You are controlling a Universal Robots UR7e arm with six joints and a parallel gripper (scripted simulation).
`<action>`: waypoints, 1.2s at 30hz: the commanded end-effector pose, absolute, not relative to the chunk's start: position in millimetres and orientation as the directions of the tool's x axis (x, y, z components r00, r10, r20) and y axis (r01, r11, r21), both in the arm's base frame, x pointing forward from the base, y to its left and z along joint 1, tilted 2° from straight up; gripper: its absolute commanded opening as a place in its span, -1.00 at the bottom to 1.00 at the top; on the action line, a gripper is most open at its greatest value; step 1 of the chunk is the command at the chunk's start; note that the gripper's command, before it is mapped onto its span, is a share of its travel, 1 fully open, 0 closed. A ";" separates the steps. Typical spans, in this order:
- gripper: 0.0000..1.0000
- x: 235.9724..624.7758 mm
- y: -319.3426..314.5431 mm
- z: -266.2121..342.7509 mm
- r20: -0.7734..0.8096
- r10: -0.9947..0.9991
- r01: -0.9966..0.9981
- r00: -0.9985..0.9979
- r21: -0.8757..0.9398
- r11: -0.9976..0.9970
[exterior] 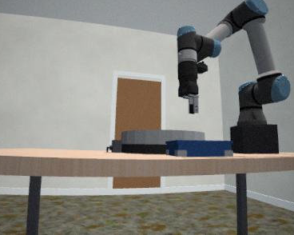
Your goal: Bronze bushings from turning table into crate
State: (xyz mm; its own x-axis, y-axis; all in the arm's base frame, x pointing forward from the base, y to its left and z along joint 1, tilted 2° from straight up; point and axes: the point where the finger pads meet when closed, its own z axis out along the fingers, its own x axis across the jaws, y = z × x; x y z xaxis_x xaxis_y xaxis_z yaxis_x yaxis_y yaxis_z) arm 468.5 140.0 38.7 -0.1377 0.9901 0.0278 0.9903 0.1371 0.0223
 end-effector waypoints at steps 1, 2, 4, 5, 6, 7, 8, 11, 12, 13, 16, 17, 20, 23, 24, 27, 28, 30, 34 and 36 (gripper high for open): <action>-0.16 468.9 140.0 39.3 0.028 0.990 0.990 -0.138 0.024 0.137; -0.16 468.9 140.0 39.3 0.028 0.990 0.990 -0.138 0.024 0.137; -0.16 468.9 140.0 39.3 0.028 0.990 0.990 -0.138 0.024 0.137; -0.16 468.9 140.0 39.3 0.028 0.990 0.990 -0.138 0.024 0.137; -0.16 468.9 140.0 39.3 0.028 0.990 0.990 -0.138 0.024 0.137; -0.16 468.9 140.0 39.3 0.028 0.990 0.990 -0.138 0.024 0.137; -0.16 468.9 140.0 39.3 0.028 0.990 0.990 -0.138 0.024 0.137; -0.16 468.9 140.0 39.3 0.028 0.990 0.990 -0.138 0.024 0.137; -0.16 468.9 140.0 39.3 0.028 0.990 0.990 -0.138 0.024 0.137; -0.16 468.9 140.0 39.3 0.028 0.990 0.990 -0.138 0.024 0.137; -0.16 468.9 140.0 39.3 0.028 0.990 0.990 -0.138 0.024 0.137; -0.16 468.9 140.0 39.3 0.028 0.990 0.990 -0.138 0.024 0.137; -0.16 468.9 140.0 39.3 0.028 0.990 0.990 -0.138 0.024 0.137; -0.16 468.9 140.0 39.3 0.028 0.990 0.990 -0.138 0.024 0.137; -0.16 468.9 140.0 39.3 0.028 0.990 0.990 -0.138 0.024 0.137; -0.16 468.9 140.0 39.3 0.028 0.990 0.990 -0.138 0.024 0.137; -0.16 468.9 140.0 39.3 0.028 0.990 0.990 -0.138 0.024 0.137; -0.16 468.9 140.0 39.3 0.028 0.990 0.990 -0.138 0.024 0.137; 1.00 468.9 140.0 39.3 0.028 0.990 0.990 -0.138 0.024 0.137; 1.00 468.9 140.0 39.3 0.028 0.990 0.990 -0.138 0.024 0.137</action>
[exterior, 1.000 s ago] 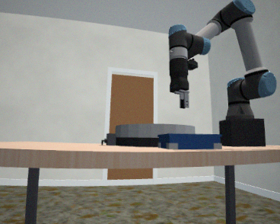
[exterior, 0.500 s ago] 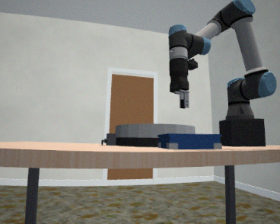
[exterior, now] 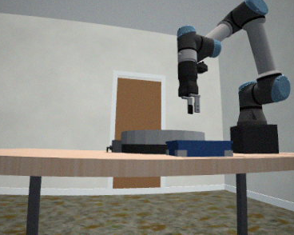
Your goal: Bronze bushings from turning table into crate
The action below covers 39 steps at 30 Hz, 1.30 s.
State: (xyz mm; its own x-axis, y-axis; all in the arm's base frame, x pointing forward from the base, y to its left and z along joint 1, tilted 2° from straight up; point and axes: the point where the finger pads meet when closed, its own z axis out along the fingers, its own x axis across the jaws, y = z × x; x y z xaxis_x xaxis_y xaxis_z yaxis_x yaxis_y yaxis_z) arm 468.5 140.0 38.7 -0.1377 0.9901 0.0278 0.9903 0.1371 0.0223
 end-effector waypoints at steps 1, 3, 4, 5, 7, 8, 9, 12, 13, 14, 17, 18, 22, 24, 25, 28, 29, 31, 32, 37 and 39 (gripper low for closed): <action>1.00 468.9 140.0 39.3 0.028 0.990 0.990 -0.138 0.024 0.137; 1.00 468.9 140.0 39.3 0.028 0.990 0.990 -0.138 0.024 0.137; 1.00 468.9 140.0 39.3 0.028 0.990 0.990 -0.138 0.024 0.137; 1.00 468.9 140.0 39.3 0.028 0.990 0.990 -0.138 0.024 0.137; 1.00 468.9 140.0 39.3 0.028 0.990 0.990 -0.138 0.024 0.137; 1.00 468.9 140.0 39.3 0.028 0.990 0.990 -0.138 0.024 0.137; 1.00 468.9 140.0 39.3 0.028 0.990 0.990 -0.138 0.024 0.137; 1.00 468.9 140.0 39.3 0.028 0.990 0.990 -0.138 0.024 0.137; 1.00 468.9 140.0 39.3 0.028 0.990 0.990 -0.138 0.024 0.137; 1.00 468.9 140.0 39.3 0.028 0.990 0.990 -0.138 0.024 0.137; 1.00 468.9 140.0 39.3 0.028 0.990 0.990 -0.138 0.024 0.137; 1.00 468.9 140.0 39.3 0.028 0.990 0.990 -0.138 0.024 0.137; 1.00 468.9 140.0 39.3 0.028 0.990 0.990 -0.138 0.024 0.137; 1.00 468.9 140.0 39.3 0.028 0.990 0.990 -0.138 0.024 0.137; 1.00 468.9 140.0 39.3 0.028 0.990 0.990 -0.138 0.024 0.137; 1.00 468.9 140.0 39.3 0.028 0.990 0.990 -0.138 0.024 0.137; 1.00 468.9 140.0 39.3 0.028 0.990 0.990 -0.138 0.024 0.137; 1.00 469.9 141.2 42.4 0.028 0.993 0.994 -0.112 0.023 0.111; 1.00 470.8 142.5 45.6 0.029 0.996 0.996 -0.086 0.022 0.085; 1.00 473.7 146.4 55.1 0.030 1.000 1.000 -0.007 0.018 0.007; 1.00 473.7 146.4 55.1 0.030 1.000 1.000 -0.007 0.018 0.007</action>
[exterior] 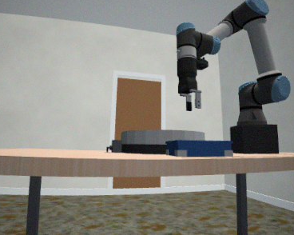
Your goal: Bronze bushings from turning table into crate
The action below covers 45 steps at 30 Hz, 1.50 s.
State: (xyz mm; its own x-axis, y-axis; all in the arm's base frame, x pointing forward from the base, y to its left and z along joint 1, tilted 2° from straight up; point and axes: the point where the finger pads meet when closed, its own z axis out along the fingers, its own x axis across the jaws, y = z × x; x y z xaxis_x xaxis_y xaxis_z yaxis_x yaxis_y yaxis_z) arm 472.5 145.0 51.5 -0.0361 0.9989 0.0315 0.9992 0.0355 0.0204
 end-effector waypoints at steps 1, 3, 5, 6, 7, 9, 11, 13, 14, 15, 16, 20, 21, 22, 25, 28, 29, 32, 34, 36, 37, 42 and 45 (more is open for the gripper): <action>1.00 473.7 146.4 55.1 0.030 1.000 1.000 -0.007 0.018 0.007; 1.00 473.7 146.4 55.1 0.030 1.000 1.000 -0.007 0.018 0.007; 1.00 473.7 146.4 55.1 0.030 1.000 1.000 -0.007 0.018 0.007; 1.00 473.7 146.4 55.1 0.030 1.000 1.000 -0.007 0.018 0.007; 1.00 473.7 146.4 55.1 0.030 1.000 1.000 -0.007 0.018 0.007; 1.00 474.6 147.6 58.2 0.031 0.999 1.000 0.017 0.018 -0.017; 1.00 476.5 150.1 64.5 0.032 0.997 0.997 0.069 0.015 -0.070; 1.00 478.4 152.7 70.8 0.033 0.992 0.992 0.121 0.013 -0.122; 1.00 478.4 152.7 70.8 0.033 0.992 0.992 0.121 0.013 -0.122; 1.00 478.4 152.7 70.8 0.033 0.992 0.992 0.121 0.013 -0.122; 1.00 478.4 152.7 70.8 0.033 0.992 0.992 0.121 0.013 -0.122; 1.00 478.4 152.7 70.8 0.033 0.992 0.992 0.121 0.013 -0.122; 1.00 478.4 152.7 70.8 0.033 0.992 0.992 0.121 0.013 -0.122; 1.00 478.4 152.7 70.8 0.033 0.992 0.992 0.121 0.013 -0.122; 1.00 478.4 152.7 70.8 0.033 0.992 0.992 0.121 0.013 -0.122; 1.00 478.4 152.6 70.7 0.033 0.992 0.993 0.119 0.013 -0.120; 1.00 478.4 152.6 70.7 0.033 0.992 0.993 0.119 0.013 -0.120; 1.00 478.4 152.6 70.7 0.033 0.992 0.993 0.119 0.013 -0.120; 1.00 478.4 152.6 70.7 0.033 0.992 0.993 0.119 0.013 -0.120; 1.00 478.4 152.6 70.7 0.033 0.992 0.993 0.119 0.013 -0.120; 1.00 478.4 152.6 70.7 0.033 0.992 0.993 0.119 0.013 -0.120; 1.00 478.4 152.6 70.7 0.033 0.992 0.993 0.119 0.013 -0.120; 1.00 478.4 152.6 70.7 0.033 0.992 0.993 0.119 0.013 -0.120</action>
